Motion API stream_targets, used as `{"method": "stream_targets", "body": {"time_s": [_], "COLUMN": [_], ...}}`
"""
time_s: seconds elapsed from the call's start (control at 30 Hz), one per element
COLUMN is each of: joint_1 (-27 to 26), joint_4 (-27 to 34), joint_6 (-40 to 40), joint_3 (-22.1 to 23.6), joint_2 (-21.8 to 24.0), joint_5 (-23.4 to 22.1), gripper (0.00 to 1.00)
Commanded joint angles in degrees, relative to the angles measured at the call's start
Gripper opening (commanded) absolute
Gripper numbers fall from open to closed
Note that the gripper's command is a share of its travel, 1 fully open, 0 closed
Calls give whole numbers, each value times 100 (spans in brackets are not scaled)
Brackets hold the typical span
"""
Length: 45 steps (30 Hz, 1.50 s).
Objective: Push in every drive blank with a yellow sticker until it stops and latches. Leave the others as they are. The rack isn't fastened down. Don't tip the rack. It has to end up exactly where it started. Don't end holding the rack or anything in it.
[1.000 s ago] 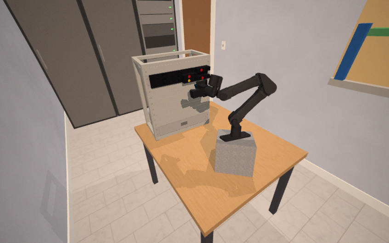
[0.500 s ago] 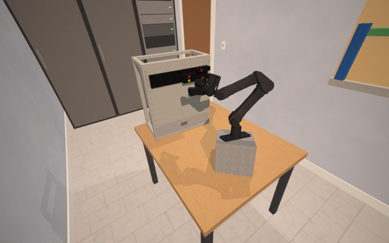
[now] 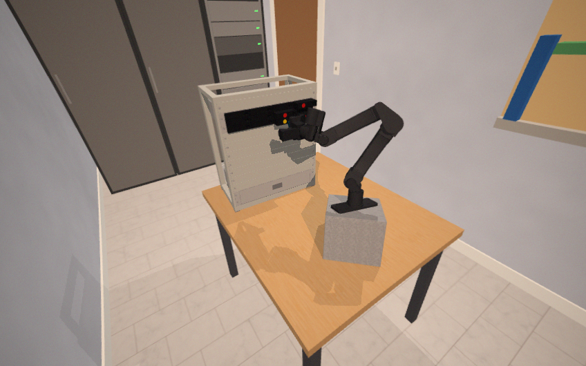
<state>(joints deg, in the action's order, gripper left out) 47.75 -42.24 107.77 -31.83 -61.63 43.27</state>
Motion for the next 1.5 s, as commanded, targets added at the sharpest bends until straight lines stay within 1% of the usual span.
{"method": "stream_targets", "body": {"time_s": [0.0, 0.23, 0.53, 1.03, 1.3, 1.37, 1.47], "joint_1": [4, 4, 79, 79, -188, -183, -182], "joint_4": [71, 73, 101, 102, 142, 142, 143], "joint_6": [-89, -91, -86, -87, -133, -131, -132], "joint_3": [-158, -157, -206, -206, -393, -399, -399], "joint_2": [134, 131, 3, 2, -262, -165, -165], "joint_5": [-134, -136, -113, -112, -264, -267, -267], "gripper": [0, 0, 0, 0, 0, 0, 0]}}
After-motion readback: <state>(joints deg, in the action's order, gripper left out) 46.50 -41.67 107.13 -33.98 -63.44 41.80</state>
